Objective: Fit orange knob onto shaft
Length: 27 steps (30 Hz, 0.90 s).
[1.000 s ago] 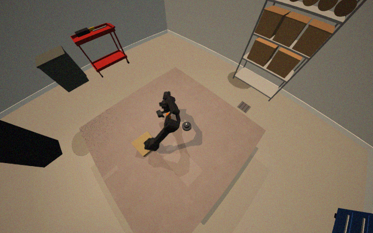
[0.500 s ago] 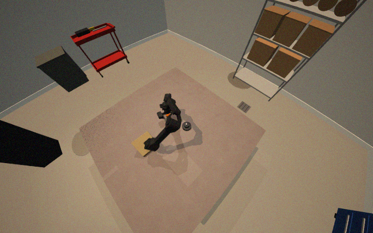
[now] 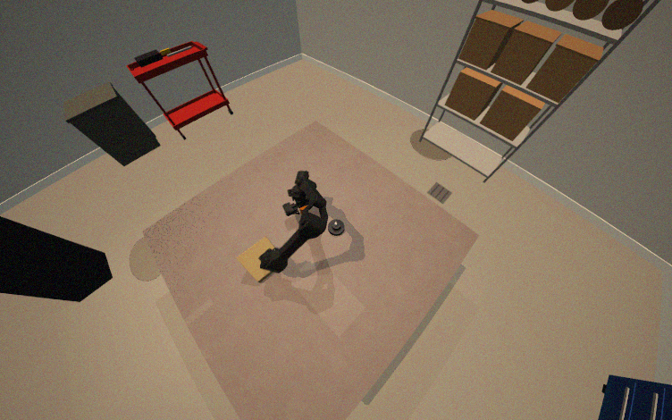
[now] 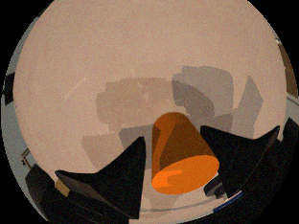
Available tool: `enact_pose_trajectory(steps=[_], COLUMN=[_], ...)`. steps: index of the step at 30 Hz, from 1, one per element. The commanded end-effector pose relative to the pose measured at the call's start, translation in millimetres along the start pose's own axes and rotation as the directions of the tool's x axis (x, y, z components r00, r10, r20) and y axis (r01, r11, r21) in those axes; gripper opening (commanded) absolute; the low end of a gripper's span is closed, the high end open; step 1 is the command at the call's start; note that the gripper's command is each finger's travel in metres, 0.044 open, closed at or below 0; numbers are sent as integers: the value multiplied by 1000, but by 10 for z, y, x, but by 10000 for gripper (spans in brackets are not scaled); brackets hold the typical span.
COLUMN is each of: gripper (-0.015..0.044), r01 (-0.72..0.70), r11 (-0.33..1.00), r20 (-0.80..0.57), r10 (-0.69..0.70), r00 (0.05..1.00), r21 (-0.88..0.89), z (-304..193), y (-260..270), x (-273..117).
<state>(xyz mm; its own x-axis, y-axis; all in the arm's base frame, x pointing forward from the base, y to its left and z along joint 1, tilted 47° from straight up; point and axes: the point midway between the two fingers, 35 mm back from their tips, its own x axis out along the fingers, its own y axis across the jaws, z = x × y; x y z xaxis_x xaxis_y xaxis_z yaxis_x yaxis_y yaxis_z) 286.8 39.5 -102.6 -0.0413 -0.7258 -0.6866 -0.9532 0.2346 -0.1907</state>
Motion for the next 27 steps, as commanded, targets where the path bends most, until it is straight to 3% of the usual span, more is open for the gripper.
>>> enact_pose_trajectory(steps=[1,7,12,27], gripper=[177,138,6,0], r01=[3,3,2,0], r11=[1000,1000,1000,999], r20=[-3,-3,17,31], r10=[-3,-3,-2,1], r00=[1000,1000,1000,1000], r21=[-5,-5,-25,-36], z=[-2,-2,25,95], y=[1,1,8,-18], x=[7,7,-45,-435])
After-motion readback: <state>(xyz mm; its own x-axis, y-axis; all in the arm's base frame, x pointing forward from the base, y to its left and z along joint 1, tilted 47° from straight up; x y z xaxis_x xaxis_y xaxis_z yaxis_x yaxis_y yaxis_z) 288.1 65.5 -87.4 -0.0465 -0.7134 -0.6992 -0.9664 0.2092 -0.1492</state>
